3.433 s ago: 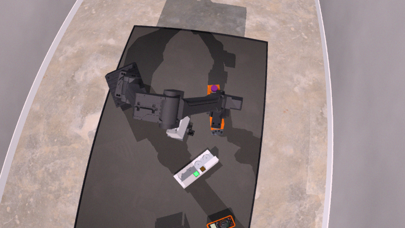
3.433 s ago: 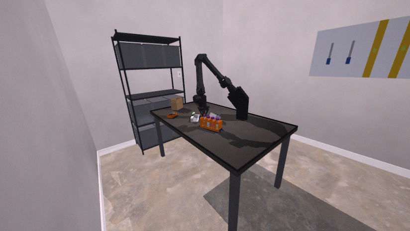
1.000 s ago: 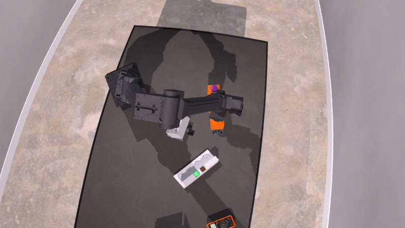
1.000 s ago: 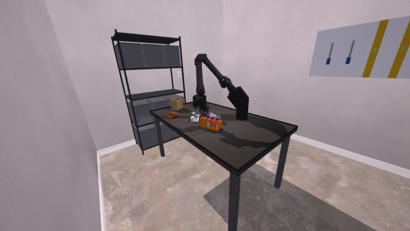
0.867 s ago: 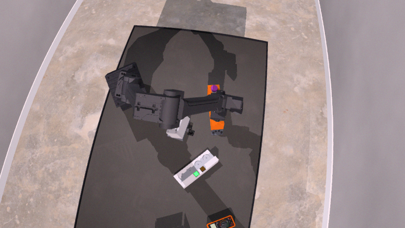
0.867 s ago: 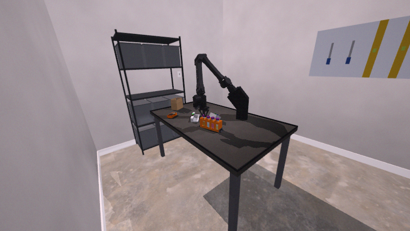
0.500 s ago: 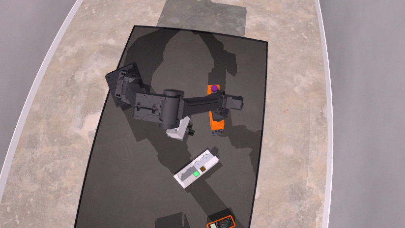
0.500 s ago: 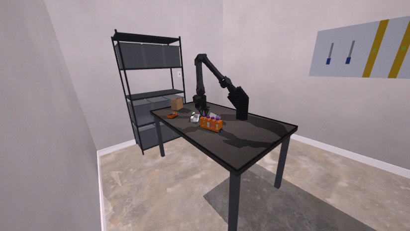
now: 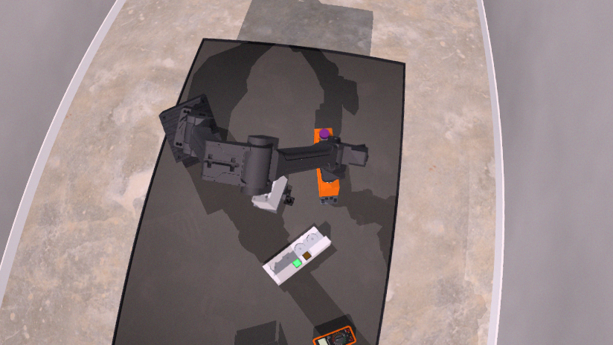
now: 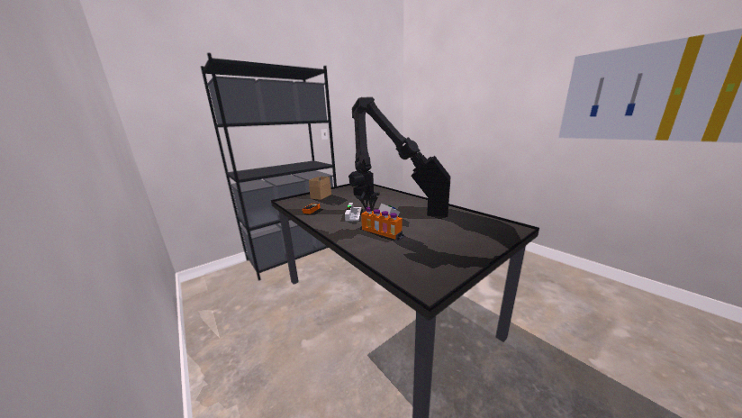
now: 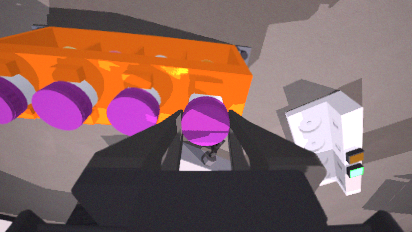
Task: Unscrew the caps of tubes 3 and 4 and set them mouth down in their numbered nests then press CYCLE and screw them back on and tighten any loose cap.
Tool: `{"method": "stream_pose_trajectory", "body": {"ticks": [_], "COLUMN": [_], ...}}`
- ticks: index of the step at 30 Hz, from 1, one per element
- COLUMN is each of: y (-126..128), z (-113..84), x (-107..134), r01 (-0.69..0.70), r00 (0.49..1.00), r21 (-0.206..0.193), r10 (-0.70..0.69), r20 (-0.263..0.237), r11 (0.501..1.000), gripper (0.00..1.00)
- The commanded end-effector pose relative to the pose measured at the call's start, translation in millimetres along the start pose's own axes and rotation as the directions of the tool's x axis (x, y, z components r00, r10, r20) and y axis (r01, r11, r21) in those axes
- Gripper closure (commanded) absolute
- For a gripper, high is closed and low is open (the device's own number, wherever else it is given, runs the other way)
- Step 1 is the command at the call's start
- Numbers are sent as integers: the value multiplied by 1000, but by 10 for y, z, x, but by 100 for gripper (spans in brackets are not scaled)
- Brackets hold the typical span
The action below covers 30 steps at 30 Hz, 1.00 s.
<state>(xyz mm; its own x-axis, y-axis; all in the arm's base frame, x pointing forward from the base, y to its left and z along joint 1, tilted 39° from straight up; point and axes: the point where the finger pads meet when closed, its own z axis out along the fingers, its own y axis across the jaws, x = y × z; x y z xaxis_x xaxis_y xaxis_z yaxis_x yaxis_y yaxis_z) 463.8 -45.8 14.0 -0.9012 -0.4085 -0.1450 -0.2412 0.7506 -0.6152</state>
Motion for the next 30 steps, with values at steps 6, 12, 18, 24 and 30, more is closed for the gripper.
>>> {"method": "stream_pose_trajectory", "body": {"ticks": [6, 12, 18, 24, 30], "y": [39, 37, 35, 34, -19], "z": [-35, -36, -35, -35, -33], "x": [-69, -69, -67, -66, -66], "r01": [-134, -421, -670, -710, -714], "r00": [991, 907, 742, 704, 700], "r21": [-6, -6, -6, -5, -7], "r10": [134, 421, 670, 710, 714], "r20": [5, 3, 1, 1, 10], "r11": [991, 907, 742, 704, 700], "gripper": [100, 100, 100, 100, 51]}}
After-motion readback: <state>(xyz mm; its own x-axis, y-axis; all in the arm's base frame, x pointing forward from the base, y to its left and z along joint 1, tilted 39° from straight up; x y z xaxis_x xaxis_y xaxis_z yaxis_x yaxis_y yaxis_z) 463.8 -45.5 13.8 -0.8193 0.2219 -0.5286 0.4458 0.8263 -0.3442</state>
